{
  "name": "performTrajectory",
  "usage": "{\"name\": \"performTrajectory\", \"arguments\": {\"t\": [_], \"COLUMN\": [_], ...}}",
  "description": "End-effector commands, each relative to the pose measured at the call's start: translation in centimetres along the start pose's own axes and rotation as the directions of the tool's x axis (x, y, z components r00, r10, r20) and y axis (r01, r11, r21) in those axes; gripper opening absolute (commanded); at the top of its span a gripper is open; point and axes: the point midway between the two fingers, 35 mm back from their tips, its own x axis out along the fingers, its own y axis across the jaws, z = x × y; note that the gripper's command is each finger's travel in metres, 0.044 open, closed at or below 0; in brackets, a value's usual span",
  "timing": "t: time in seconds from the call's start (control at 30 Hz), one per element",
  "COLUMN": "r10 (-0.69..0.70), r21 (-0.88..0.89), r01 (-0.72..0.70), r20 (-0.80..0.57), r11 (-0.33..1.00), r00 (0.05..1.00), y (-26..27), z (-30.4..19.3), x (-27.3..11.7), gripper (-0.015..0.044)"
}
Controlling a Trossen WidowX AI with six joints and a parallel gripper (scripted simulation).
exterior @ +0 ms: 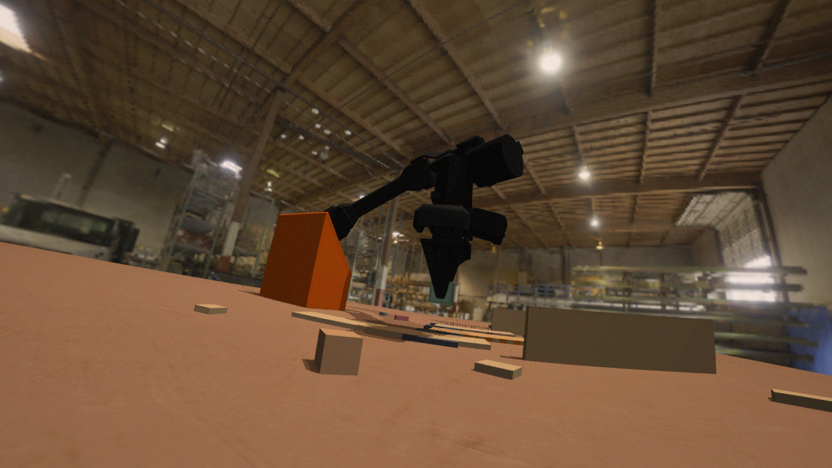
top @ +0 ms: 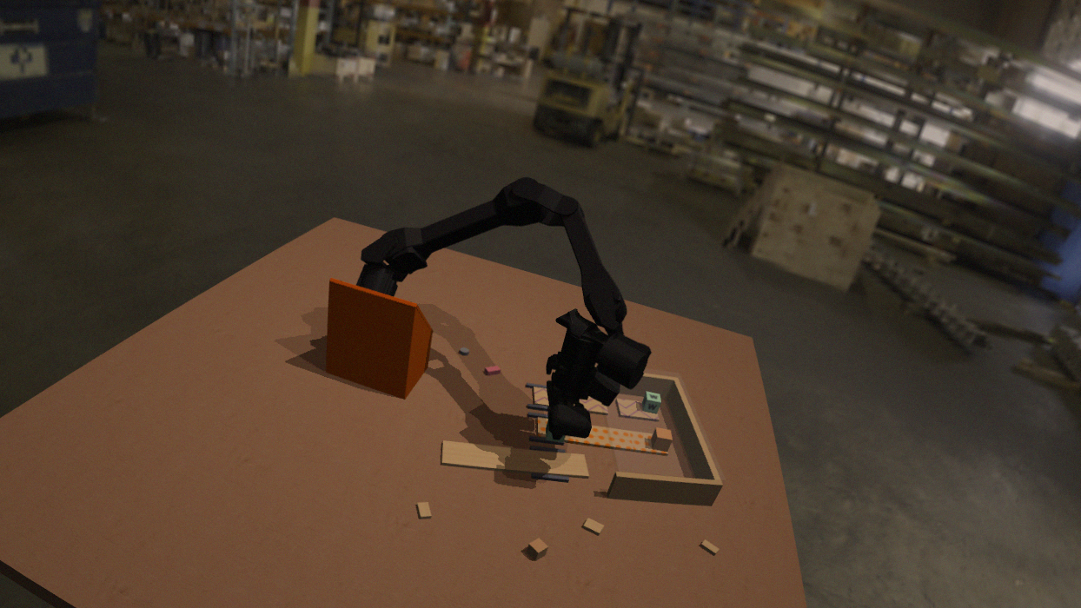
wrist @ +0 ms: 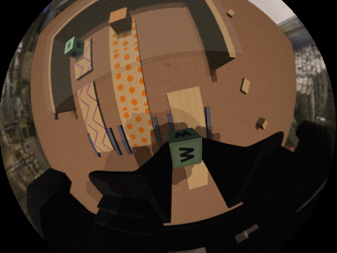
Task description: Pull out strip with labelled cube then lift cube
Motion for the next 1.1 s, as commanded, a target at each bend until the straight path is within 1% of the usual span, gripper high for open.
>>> {"name": "performTrajectory", "arguments": {"t": [0.0, 0.93, 1.07], "r10": [-0.006, -0.005, -0.005], "r21": [-0.007, -0.003, -0.003], "r01": [0.006, 0.004, 0.005], "r20": [0.001, -0.003, -0.003], "r11": [1.000, 1.000, 1.000], "r00": [1.000, 1.000, 1.000], "y": [0.3, 4.2, 4.3], "z": [-0.6, -9.1, -9.3], "x": [-0.4, -0.2, -0.7], "gripper": [0.0000, 0.0000, 0.0000]}}
